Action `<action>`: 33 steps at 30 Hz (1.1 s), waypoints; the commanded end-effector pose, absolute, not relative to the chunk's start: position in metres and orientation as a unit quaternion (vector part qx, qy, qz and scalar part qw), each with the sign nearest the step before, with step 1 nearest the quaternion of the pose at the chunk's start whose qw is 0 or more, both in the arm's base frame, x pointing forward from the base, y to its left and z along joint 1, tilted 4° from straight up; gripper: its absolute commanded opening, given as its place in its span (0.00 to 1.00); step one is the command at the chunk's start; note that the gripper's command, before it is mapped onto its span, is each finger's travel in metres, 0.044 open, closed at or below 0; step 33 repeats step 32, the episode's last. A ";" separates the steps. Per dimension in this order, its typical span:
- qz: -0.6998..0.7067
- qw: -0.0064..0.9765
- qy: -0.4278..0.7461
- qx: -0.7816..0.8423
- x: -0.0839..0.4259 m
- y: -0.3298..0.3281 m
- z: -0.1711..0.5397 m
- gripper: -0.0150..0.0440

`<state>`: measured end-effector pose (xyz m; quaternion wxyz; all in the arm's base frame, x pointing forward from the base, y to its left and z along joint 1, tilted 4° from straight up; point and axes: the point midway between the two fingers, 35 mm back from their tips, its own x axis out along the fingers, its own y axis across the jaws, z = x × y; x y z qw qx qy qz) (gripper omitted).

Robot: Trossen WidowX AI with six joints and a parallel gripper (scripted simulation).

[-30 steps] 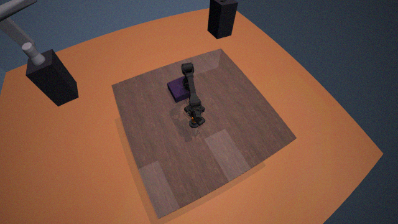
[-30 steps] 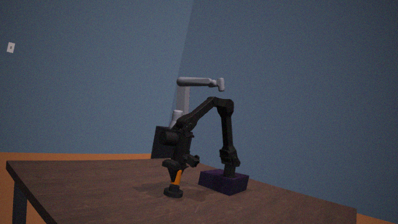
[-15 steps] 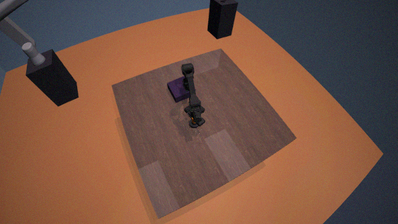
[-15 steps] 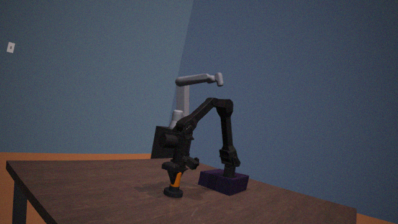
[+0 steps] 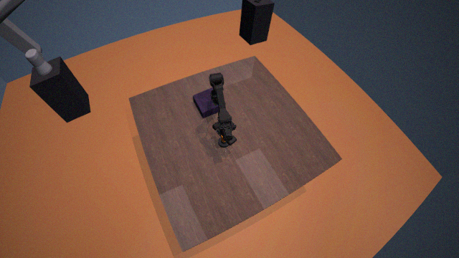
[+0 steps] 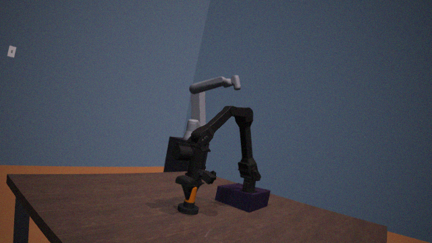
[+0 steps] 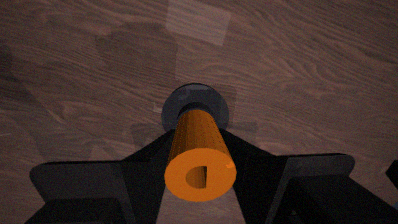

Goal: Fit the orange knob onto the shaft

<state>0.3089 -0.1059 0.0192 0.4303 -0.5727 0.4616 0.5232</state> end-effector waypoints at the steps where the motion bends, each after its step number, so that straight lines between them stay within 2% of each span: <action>1: 0.523 0.430 0.462 -0.573 0.309 -0.106 0.019 0.70; 8: 0.523 0.430 0.462 -0.573 0.309 -0.106 0.019 1.00; 16: 0.523 0.430 0.462 -0.573 0.309 -0.106 0.022 1.00; 22: 0.523 0.431 0.461 -0.573 0.307 -0.099 0.112 1.00; 33: 0.523 0.431 0.461 -0.573 0.310 -0.099 0.115 1.00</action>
